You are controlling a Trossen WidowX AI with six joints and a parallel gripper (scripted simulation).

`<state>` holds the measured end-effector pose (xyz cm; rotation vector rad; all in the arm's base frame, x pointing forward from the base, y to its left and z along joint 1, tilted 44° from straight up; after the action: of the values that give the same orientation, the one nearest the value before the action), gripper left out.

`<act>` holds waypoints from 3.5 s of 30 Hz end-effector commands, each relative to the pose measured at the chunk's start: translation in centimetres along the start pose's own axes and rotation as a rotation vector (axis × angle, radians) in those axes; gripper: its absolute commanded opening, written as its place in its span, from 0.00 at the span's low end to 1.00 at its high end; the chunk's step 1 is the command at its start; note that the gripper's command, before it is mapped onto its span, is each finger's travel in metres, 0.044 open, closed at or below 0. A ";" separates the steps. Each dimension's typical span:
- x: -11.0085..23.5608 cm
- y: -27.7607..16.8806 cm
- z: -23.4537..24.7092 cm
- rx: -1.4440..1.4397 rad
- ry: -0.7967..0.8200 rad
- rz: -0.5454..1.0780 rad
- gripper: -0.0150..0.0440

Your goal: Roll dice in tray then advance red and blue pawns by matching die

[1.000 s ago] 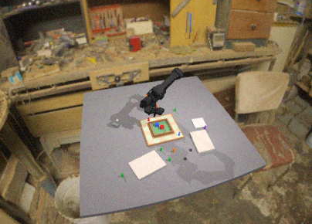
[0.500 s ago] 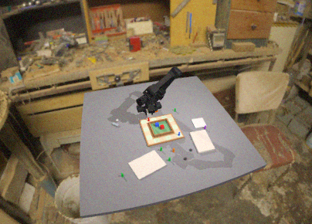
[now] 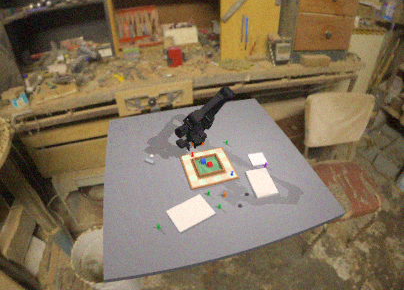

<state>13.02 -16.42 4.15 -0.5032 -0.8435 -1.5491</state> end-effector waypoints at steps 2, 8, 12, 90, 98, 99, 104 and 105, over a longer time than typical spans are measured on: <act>-0.9 -0.1 0.1 -0.005 0.009 -0.001 0.59; -1.7 -0.1 0.1 -0.005 0.010 -0.001 0.59; -2.3 -0.1 0.1 -0.005 0.010 -0.001 0.59; 0.0 -1.0 -4.3 -0.005 0.006 -0.001 0.25; -3.1 -1.0 -4.3 -0.005 0.007 -0.001 0.25; -3.4 -1.0 -4.3 -0.004 0.007 -0.002 0.25; -3.5 -1.0 -4.3 -0.004 0.007 -0.002 0.25; -3.6 -1.0 -4.3 -0.004 0.007 -0.002 0.25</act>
<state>13.33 -17.49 -1.26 -0.4990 -0.8392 -1.5450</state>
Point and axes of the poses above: the point midway between the two fingers, 35 mm back from their tips, its own x axis back along the fingers, its own z axis across the jaws, y = z × x, the point moved 10 cm from there along x, back along the fingers, and after that the axes turned 4 degrees about -x, right-handed, at the moved point
